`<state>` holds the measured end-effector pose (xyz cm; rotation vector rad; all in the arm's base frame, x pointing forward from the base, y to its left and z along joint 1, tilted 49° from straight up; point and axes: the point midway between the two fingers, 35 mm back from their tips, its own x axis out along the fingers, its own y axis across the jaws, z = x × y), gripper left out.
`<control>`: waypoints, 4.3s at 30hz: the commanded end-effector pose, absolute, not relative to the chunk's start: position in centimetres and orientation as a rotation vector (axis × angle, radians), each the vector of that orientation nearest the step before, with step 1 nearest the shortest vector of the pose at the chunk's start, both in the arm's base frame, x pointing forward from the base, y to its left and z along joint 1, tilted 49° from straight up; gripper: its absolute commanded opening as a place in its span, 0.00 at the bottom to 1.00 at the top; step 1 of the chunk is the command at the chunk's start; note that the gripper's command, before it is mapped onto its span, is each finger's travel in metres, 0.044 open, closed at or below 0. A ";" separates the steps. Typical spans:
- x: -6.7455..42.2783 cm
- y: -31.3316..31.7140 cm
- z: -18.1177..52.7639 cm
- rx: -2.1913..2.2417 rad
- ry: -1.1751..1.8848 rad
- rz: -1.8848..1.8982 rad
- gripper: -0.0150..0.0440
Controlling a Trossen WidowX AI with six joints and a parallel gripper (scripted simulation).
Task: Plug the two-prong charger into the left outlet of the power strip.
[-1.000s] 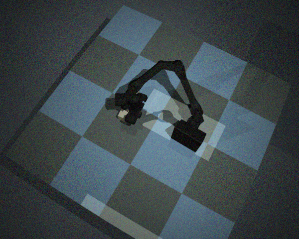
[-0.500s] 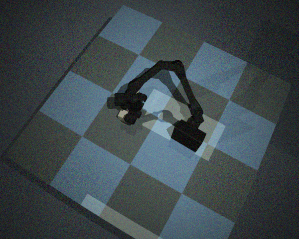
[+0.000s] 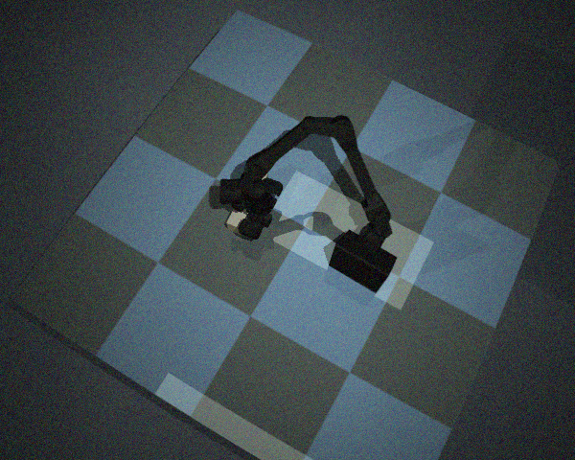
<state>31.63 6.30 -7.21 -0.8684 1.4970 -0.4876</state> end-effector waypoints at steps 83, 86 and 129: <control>33.5 6.7 -7.2 -0.877 1.495 -0.488 0.25; 33.6 6.8 -7.2 -0.876 1.495 -0.488 0.25; 34.2 6.9 -7.3 -0.876 1.494 -0.488 0.25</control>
